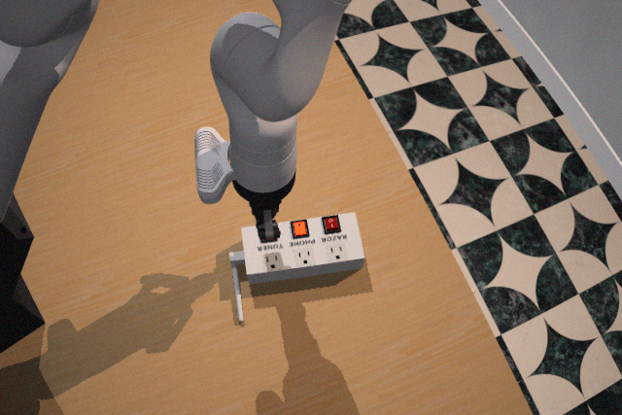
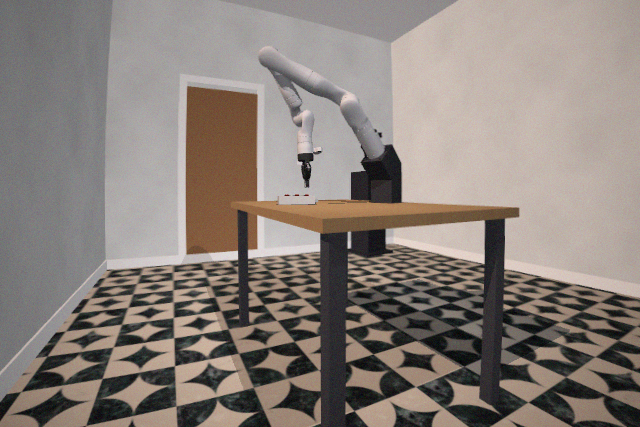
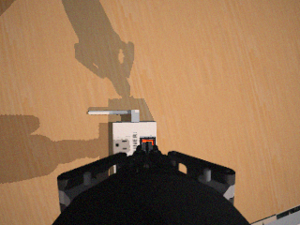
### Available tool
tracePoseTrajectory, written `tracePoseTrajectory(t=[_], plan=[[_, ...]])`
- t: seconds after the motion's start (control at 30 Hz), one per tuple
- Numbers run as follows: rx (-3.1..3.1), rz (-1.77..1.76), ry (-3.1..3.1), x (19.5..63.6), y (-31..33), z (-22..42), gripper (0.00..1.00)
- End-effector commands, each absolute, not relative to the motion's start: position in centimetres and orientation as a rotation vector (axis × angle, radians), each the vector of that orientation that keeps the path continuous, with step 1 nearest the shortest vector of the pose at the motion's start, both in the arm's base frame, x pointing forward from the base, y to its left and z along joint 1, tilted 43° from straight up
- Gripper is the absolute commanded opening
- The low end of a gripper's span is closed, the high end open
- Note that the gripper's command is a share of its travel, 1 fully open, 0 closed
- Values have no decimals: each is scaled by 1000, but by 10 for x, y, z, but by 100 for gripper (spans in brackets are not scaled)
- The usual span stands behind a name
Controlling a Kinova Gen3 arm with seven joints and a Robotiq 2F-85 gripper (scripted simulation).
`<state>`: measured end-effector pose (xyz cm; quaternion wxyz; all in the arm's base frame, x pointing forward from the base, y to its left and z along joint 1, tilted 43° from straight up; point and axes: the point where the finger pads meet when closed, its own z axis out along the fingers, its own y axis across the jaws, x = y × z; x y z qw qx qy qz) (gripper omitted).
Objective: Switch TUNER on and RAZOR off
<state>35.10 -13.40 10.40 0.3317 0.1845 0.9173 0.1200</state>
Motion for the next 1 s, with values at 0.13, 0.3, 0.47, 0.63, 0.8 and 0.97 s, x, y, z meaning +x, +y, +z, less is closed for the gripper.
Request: tracePoseTrajectory(t=[0.13,0.3,0.47,0.63,0.8,0.97], plan=[[495,292,2378,350,-140,108,0],[495,292,2378,350,-140,108,0],[495,292,2378,350,-140,108,0],[495,292,2378,349,-140,108,100],[494,292,2379,348,-139,109,100],[493,293,2381,344,-139,112,100]])
